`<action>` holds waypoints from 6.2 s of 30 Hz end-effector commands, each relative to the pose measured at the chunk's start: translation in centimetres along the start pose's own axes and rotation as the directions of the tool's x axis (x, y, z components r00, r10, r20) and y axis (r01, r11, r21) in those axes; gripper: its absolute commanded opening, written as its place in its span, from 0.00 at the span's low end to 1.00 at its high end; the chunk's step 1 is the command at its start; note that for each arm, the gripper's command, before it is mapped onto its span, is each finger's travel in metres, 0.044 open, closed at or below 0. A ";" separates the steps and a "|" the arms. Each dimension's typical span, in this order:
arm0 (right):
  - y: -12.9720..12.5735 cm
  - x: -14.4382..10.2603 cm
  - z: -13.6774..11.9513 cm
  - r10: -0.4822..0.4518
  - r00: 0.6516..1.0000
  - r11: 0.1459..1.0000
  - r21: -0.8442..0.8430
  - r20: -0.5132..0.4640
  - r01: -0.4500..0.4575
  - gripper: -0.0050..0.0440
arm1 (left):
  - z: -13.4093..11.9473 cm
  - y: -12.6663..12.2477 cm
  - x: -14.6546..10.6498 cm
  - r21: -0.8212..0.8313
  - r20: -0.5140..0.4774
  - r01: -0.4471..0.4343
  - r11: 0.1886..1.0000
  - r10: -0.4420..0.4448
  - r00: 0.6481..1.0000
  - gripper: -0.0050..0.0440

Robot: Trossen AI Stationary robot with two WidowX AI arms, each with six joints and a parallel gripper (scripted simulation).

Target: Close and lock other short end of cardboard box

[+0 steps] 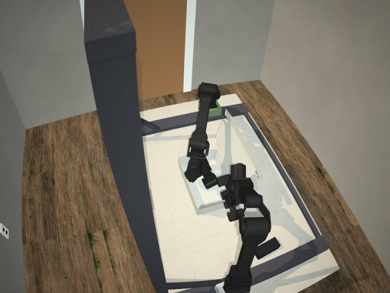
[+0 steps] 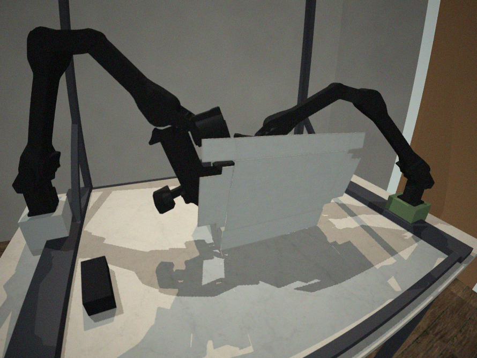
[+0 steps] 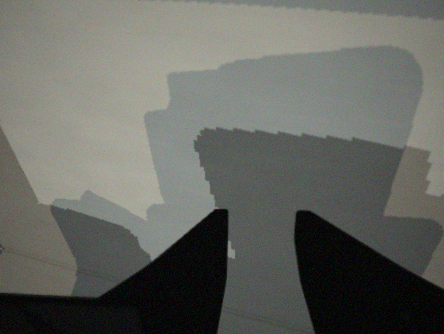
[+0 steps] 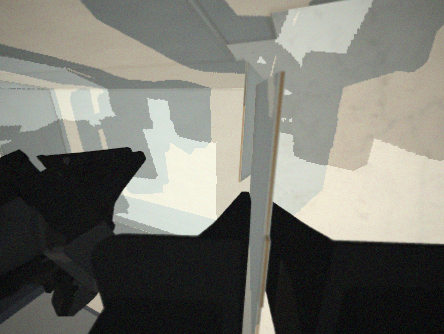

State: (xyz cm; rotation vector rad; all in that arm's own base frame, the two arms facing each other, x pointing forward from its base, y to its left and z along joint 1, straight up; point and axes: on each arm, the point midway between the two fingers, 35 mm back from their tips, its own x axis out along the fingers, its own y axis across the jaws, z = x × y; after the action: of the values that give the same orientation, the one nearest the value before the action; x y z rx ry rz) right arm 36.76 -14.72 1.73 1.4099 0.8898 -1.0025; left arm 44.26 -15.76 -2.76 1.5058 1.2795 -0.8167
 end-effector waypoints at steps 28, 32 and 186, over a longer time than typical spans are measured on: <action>2.9 -1.6 0.3 0.075 0.997 0.997 -0.016 0.013 -0.074 0.19 | 0.2 -1.0 1.2 0.014 -0.001 0.036 0.999 -0.036 0.999 0.31; 2.5 -5.5 0.3 0.098 0.995 0.995 -0.016 0.013 -0.097 0.19 | 0.2 -1.0 1.2 0.014 -0.001 0.036 0.999 -0.036 0.999 0.31; 1.5 -6.8 1.0 -0.052 0.999 0.999 -0.015 0.016 0.052 0.10 | 7.3 -10.8 -10.1 0.940 0.340 -0.341 0.034 0.030 0.940 0.11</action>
State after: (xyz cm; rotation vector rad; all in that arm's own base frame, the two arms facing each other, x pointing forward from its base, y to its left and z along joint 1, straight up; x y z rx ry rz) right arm 35.44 -15.22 8.72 1.3733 0.9461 -1.0539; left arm 31.91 -25.82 0.94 2.4647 0.0426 -1.8906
